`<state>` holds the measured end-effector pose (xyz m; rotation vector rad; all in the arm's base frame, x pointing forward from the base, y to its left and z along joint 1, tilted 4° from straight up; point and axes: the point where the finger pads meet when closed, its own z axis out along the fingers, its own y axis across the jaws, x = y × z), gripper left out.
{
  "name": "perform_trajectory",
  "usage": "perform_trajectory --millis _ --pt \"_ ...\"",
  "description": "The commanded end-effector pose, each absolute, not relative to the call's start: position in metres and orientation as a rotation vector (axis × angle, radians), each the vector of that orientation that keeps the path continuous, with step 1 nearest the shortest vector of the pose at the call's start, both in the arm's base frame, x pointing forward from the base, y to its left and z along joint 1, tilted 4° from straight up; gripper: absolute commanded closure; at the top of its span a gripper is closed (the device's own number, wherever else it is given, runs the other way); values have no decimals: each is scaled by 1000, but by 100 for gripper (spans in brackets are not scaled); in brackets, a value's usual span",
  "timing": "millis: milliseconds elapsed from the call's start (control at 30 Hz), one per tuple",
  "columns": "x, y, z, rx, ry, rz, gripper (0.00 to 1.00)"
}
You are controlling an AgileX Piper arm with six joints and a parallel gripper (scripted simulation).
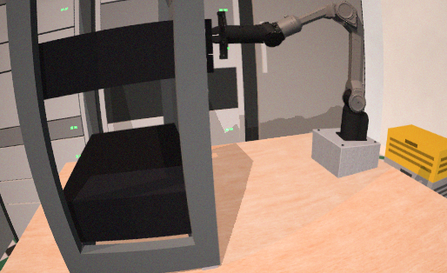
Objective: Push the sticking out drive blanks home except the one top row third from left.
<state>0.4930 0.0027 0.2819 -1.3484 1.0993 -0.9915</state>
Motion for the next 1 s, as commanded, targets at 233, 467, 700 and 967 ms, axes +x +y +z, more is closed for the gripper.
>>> perform_trajectory --millis 233,467,700,967 --pt "494 3 283 -1347 1099 -993 100" --pt "503 5 282 -1347 1099 -993 100" --pt "503 5 282 -1347 1099 -993 100" --pt "512 7 281 -1347 1099 -993 100"
